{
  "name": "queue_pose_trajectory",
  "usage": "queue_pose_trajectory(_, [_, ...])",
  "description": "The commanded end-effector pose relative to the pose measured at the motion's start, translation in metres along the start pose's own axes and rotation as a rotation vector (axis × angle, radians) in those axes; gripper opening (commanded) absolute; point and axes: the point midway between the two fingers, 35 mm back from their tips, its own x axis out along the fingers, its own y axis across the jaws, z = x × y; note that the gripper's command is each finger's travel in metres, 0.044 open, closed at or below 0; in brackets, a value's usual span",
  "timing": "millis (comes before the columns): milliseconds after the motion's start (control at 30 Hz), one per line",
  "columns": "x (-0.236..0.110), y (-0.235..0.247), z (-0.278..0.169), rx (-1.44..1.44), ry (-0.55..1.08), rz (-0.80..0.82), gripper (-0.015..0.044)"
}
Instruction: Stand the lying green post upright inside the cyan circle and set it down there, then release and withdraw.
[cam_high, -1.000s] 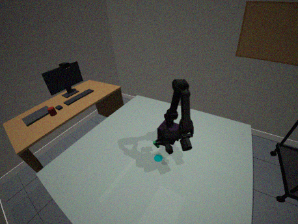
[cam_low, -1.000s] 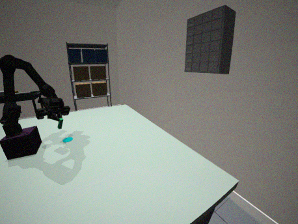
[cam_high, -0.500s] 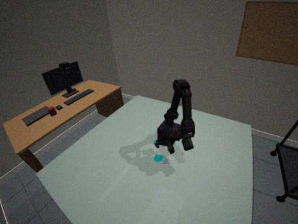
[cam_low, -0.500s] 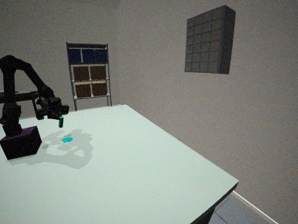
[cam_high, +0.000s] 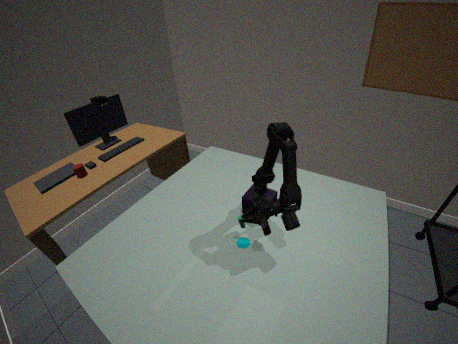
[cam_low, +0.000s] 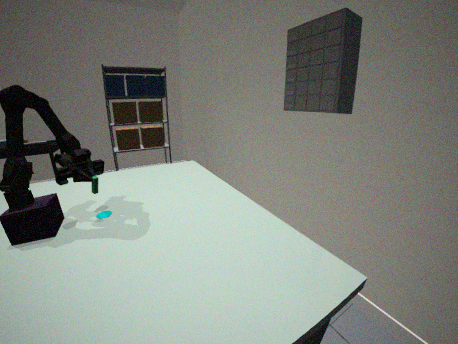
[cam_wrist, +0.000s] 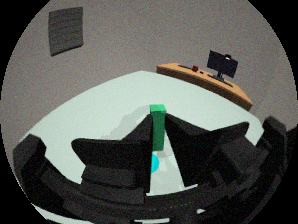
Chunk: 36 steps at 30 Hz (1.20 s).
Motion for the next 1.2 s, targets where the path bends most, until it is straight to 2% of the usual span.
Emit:
queue_pose_trajectory(0, [-0.0022,0.0003,0.001,0.01,-0.033,0.025,0.0023])
queue_pose_trajectory(500, [-0.0103,0.0045,0.0041,0.044,-0.113,0.103,0.0023])
queue_pose_trajectory(1167, [-0.0094,0.0057,0.0001,0.044,-0.114,0.104,0.0023])
